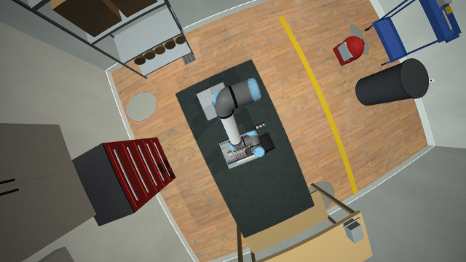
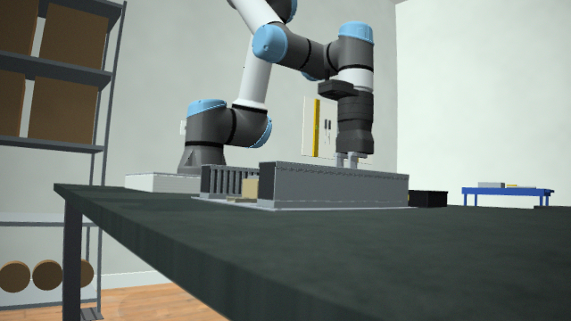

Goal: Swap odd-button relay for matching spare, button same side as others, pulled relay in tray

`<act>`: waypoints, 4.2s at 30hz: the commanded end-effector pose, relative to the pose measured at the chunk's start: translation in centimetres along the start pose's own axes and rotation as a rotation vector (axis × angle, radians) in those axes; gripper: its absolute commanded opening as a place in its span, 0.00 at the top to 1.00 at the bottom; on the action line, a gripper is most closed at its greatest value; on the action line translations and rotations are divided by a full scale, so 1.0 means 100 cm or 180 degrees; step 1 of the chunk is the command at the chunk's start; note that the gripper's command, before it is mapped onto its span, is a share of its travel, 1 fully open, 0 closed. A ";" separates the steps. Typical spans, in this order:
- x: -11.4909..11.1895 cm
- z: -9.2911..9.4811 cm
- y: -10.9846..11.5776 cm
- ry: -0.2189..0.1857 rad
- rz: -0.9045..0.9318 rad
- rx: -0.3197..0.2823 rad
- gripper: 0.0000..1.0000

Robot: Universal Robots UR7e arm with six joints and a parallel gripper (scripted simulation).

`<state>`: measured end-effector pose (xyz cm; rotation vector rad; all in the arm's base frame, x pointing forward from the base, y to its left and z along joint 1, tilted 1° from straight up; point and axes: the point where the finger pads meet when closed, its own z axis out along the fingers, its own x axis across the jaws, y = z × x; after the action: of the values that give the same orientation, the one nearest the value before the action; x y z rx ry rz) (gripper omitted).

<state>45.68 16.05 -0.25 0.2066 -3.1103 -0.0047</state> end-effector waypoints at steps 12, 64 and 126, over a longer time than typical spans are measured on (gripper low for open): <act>0.000 -0.007 0.000 -0.0006 0.0002 0.0000 1.00; 0.001 -0.019 0.000 -0.0006 0.0002 0.0000 1.00; -0.001 -0.033 0.000 0.0002 0.0001 0.0000 1.00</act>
<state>45.76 16.09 2.97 0.2063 -3.1064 -0.0062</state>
